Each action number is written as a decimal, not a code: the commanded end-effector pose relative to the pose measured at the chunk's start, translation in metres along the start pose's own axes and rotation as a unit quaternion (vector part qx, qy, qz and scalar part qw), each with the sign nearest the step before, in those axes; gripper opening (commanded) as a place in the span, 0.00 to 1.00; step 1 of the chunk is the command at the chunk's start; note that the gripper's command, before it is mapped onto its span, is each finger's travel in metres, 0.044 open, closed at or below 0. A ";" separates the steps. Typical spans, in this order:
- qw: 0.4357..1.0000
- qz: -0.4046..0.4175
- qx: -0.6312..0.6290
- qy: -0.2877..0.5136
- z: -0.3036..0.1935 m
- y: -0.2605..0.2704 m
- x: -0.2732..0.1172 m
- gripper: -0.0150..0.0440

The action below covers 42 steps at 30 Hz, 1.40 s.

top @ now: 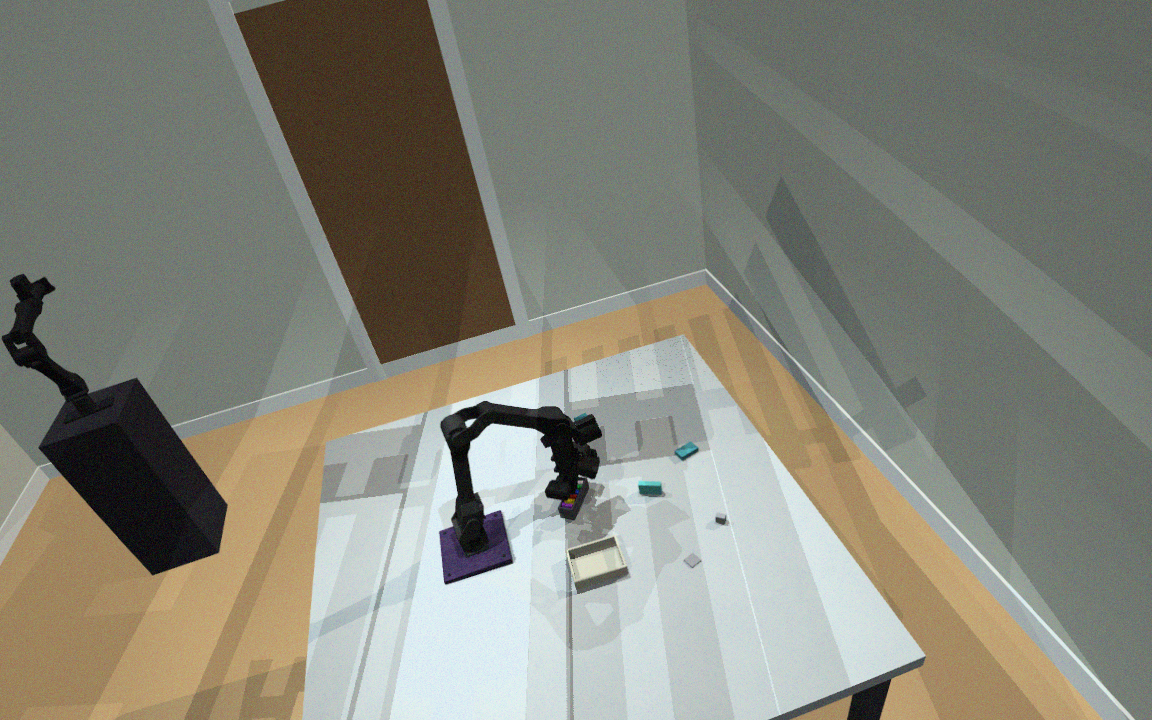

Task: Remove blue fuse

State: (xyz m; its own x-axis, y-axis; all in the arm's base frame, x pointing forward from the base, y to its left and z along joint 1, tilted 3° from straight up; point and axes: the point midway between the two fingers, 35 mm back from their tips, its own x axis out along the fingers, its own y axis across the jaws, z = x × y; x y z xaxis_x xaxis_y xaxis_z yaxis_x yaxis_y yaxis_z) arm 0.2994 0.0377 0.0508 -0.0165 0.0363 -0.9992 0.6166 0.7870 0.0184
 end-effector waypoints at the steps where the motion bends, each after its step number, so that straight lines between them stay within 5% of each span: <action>1: 1.000 0.000 0.000 0.000 0.000 0.000 -0.003 0.25; 42: 1.000 0.001 0.001 0.001 0.000 0.001 -0.023 0.25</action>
State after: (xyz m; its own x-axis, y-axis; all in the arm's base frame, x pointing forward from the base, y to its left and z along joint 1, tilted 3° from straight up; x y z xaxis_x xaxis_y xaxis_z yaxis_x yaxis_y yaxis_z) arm 0.3001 0.0369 0.0700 -0.0209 0.0359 -0.9991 0.6187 0.7854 0.0153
